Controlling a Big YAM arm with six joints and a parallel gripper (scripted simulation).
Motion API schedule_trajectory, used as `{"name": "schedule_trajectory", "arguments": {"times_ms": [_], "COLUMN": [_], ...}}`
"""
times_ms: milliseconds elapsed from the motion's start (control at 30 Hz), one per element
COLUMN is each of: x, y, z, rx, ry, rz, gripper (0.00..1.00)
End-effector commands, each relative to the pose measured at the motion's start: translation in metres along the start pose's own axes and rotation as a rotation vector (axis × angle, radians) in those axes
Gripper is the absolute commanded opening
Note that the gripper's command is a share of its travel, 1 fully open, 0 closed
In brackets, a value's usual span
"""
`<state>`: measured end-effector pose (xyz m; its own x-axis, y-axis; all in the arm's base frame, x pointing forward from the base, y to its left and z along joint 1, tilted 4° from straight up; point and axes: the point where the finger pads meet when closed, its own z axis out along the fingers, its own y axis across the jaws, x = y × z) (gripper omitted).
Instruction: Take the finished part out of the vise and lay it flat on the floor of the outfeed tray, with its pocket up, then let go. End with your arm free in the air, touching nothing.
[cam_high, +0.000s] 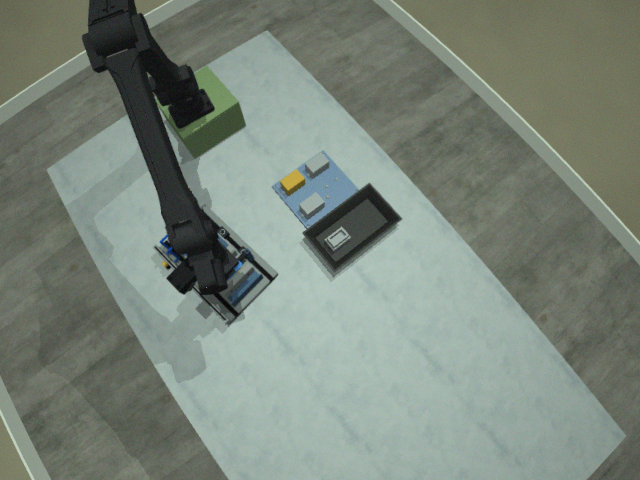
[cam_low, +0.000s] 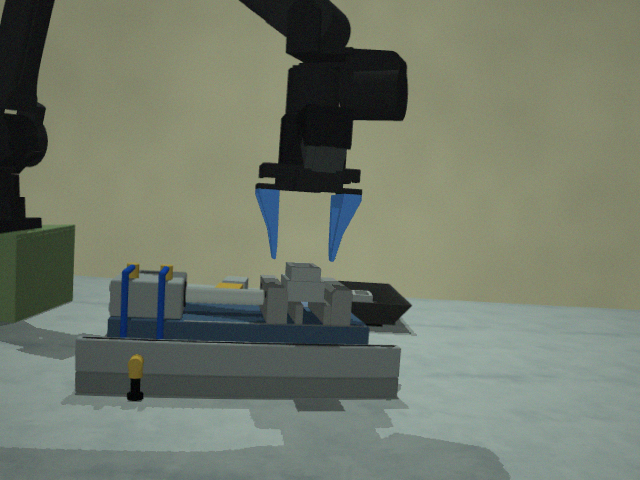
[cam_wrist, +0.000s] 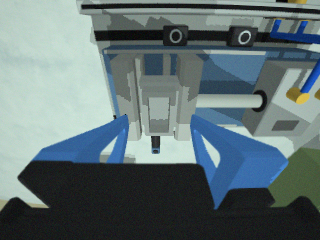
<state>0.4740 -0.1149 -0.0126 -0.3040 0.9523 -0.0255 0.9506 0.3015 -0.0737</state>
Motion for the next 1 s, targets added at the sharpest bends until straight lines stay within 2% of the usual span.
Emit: {"name": "schedule_trajectory", "arguments": {"times_ms": [0, 967], "x": [-0.0153, -0.0185], "y": [0.0118, 0.0171], "z": [-0.0057, -0.0102], "rx": [-0.032, -0.042], "ry": [-0.018, -0.024], "rz": [0.006, 0.007], "gripper": [0.64, 0.64]}}
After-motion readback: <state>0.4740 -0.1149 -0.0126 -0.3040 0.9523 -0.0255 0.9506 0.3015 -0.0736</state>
